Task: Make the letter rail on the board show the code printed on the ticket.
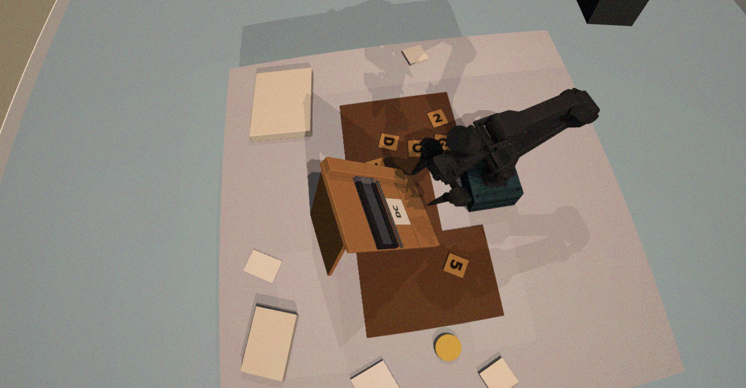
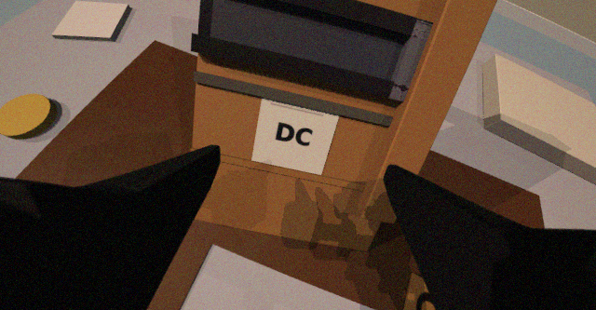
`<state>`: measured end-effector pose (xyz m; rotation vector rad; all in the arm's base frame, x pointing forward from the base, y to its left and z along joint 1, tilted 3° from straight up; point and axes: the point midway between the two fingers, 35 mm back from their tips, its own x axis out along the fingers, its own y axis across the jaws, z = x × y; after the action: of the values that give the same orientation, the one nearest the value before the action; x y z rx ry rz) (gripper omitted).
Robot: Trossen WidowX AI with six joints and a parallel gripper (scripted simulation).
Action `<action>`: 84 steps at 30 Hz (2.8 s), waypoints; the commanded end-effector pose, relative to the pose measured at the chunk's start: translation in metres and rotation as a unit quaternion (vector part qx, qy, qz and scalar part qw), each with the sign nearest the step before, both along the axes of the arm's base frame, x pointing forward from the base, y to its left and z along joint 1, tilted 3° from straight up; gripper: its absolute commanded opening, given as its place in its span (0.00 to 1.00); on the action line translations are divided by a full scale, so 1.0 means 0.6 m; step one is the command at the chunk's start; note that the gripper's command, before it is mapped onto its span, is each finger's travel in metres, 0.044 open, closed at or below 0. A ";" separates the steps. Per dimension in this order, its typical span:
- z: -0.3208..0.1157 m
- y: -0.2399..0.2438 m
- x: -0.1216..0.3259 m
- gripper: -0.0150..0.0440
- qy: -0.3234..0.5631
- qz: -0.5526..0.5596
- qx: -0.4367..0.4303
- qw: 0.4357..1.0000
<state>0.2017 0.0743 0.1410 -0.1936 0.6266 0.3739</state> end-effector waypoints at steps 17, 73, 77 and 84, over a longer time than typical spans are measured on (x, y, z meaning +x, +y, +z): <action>0.222 -0.019 0.072 1.00 -0.074 0.516 -0.290 0.802; 0.030 -0.175 0.146 0.83 0.290 -0.065 0.003 0.955; -0.012 -0.213 0.143 0.83 0.330 -0.198 0.061 0.921; -0.085 -0.276 0.123 0.83 0.369 -0.423 0.156 0.813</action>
<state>0.2902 -0.0507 0.1386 0.1837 1.2672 0.0887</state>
